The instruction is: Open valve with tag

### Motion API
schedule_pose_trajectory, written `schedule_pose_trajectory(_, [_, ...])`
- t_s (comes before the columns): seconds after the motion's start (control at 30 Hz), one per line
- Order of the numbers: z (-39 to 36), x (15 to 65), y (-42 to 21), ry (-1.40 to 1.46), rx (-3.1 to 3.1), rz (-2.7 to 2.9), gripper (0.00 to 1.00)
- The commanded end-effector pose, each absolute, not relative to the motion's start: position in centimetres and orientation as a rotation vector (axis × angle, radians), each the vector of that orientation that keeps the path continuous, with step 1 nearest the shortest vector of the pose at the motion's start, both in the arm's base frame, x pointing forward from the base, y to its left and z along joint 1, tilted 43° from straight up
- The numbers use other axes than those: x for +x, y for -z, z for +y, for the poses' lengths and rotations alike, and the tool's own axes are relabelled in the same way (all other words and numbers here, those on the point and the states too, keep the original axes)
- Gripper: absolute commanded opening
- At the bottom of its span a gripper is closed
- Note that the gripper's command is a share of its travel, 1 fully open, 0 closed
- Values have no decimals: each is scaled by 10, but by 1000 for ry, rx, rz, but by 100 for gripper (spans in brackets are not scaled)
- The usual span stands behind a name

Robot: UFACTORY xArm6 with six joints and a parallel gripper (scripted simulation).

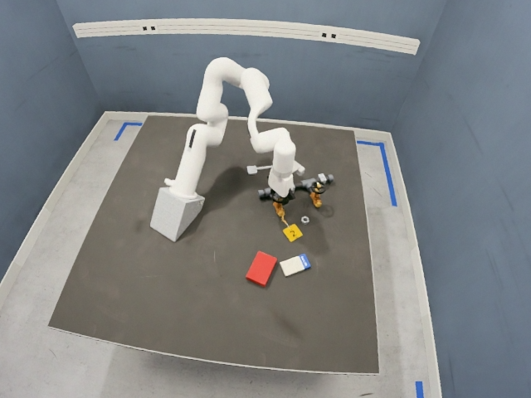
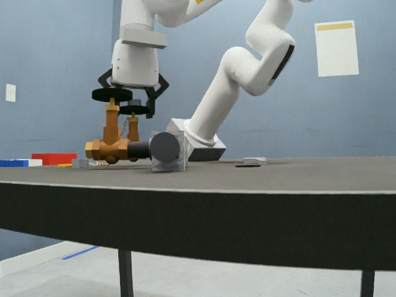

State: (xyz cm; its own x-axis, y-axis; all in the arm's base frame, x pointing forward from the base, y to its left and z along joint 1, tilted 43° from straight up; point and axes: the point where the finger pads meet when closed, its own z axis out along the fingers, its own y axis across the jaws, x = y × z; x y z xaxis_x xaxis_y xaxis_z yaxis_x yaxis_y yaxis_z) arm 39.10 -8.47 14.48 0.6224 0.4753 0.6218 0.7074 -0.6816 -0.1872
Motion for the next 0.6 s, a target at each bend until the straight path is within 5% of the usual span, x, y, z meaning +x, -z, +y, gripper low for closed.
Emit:
schedule_pose_trajectory(0.0, [-86,392,-146,862,-2350,-1171,0])
schedule_pose_trajectory(0.57, [-86,392,-146,1041,-2092,-1720,0])
